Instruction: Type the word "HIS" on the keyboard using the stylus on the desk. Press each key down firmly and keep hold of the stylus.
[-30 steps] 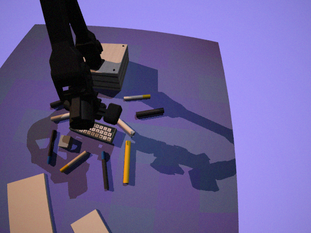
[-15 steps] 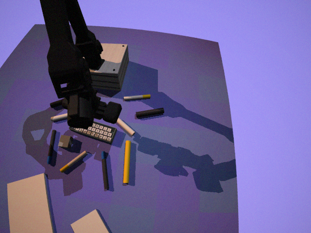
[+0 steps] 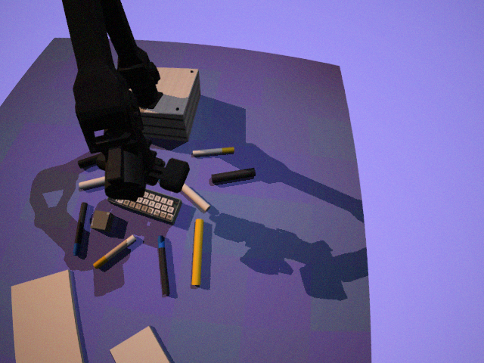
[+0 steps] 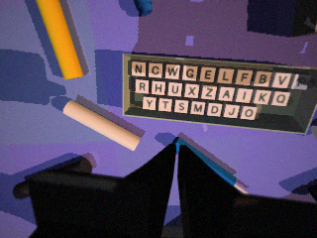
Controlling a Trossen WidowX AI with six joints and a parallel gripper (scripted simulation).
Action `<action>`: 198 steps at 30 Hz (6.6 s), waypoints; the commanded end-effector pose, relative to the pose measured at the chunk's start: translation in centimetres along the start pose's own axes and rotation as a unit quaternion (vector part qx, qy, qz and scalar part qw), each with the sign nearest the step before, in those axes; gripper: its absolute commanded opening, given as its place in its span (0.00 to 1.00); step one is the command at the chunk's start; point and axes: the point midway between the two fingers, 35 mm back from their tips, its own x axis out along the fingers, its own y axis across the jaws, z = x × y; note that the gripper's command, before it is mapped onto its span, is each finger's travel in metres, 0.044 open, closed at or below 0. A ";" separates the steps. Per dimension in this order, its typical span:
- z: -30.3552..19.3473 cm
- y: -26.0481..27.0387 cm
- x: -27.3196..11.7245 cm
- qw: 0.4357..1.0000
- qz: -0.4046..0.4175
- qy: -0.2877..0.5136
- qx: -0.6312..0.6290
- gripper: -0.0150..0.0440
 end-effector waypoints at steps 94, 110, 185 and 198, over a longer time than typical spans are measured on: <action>-6.3 -4.2 5.9 0.472 -0.226 -0.124 0.843 0.51; -6.4 -4.2 6.8 0.472 -0.227 -0.124 0.843 0.51; -6.3 -4.0 9.4 0.473 -0.225 -0.122 0.843 0.25; -6.2 -4.0 5.6 0.473 -0.225 -0.121 0.843 0.25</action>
